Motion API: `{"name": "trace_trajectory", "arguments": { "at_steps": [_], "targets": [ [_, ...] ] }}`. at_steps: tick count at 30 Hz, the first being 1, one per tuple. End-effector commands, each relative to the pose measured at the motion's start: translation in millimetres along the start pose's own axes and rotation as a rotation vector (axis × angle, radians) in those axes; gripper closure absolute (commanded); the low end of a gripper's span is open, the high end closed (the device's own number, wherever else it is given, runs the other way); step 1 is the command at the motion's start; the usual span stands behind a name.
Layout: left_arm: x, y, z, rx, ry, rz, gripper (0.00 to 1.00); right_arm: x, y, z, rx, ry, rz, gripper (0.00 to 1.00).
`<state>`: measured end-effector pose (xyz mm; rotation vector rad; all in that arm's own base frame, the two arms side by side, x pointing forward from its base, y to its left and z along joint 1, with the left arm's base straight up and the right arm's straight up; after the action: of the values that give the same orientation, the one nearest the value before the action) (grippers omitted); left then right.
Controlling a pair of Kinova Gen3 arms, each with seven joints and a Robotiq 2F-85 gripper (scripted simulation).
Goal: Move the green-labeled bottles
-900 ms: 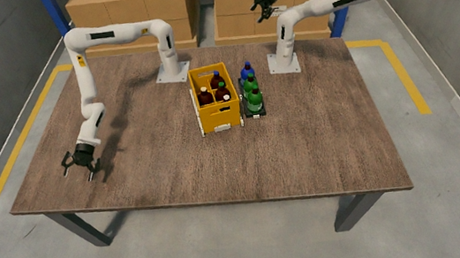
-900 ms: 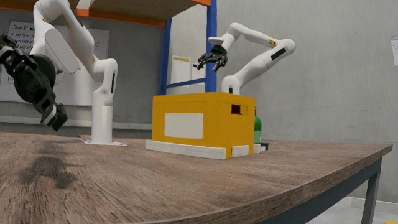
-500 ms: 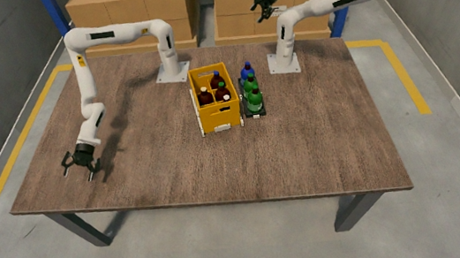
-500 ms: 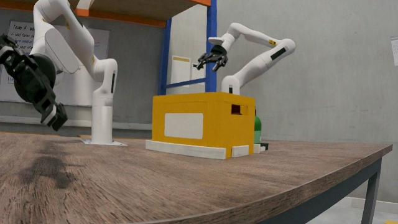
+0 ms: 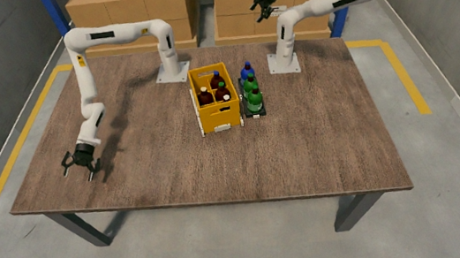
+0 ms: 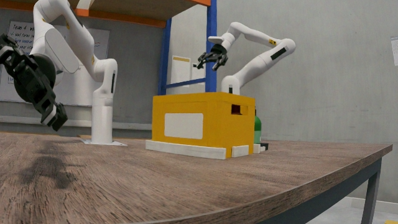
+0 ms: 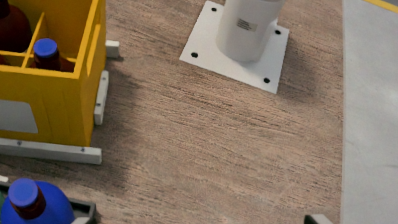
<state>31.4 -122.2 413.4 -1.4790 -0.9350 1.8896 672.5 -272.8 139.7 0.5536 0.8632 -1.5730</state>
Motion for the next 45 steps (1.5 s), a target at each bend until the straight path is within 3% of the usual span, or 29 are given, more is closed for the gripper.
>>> {"name": "trace_trajectory", "arguments": {
  "at_steps": [1, 7, 18, 24, 34, 39, 41, 45],
  "targets": [
    [-8, -4, -4, 0.009, 0.02, 0.004, 0.002, -2, -1.4, 4, 0.003, -0.009, 0.006, 0.002],
    [-22, -8, -10, 0.031, 0.05, 0.005, 0.002, -3, -3.5, 8, 0.003, -0.02, 0.013, 0.002],
    [-94, -13, -52, 0.117, 0.184, -0.009, 0.002, -7, -17.2, 28, 0.0, -0.091, 0.05, 0.002],
    [-114, -9, -66, 0.133, 0.219, -0.02, 0.002, -8, -25.8, 39, -0.004, -0.133, 0.069, 0.002],
    [-165, 18, -109, 0.163, 0.299, -0.073, 0.002, -12, -58.0, 70, -0.037, -0.27, 0.124, 0.002],
    [-185, 34, -126, 0.171, 0.347, -0.1, 0.002, -12, -80.6, 85, -0.07, -0.354, 0.147, 0.002],
    [-185, 34, -126, 0.171, 0.347, -0.1, 0.002, -12, -80.6, 85, -0.07, -0.354, 0.147, 0.002],
    [-202, 53, -143, 0.174, 0.387, -0.135, 0.002, -9, -101.9, 96, -0.108, -0.425, 0.16, 0.002]
  ]
}}
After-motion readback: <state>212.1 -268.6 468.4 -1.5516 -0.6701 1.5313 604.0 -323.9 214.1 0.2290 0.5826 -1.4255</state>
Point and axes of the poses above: on each arm, the point where the finger pads meet when closed, its own y axis out along the fingers, its own z axis across the jaws, x = y × z, the point moved 9 cm from there along -y, back along the fingers, and after that the axes turned 5 degrees about y, right-handed, at the moved point
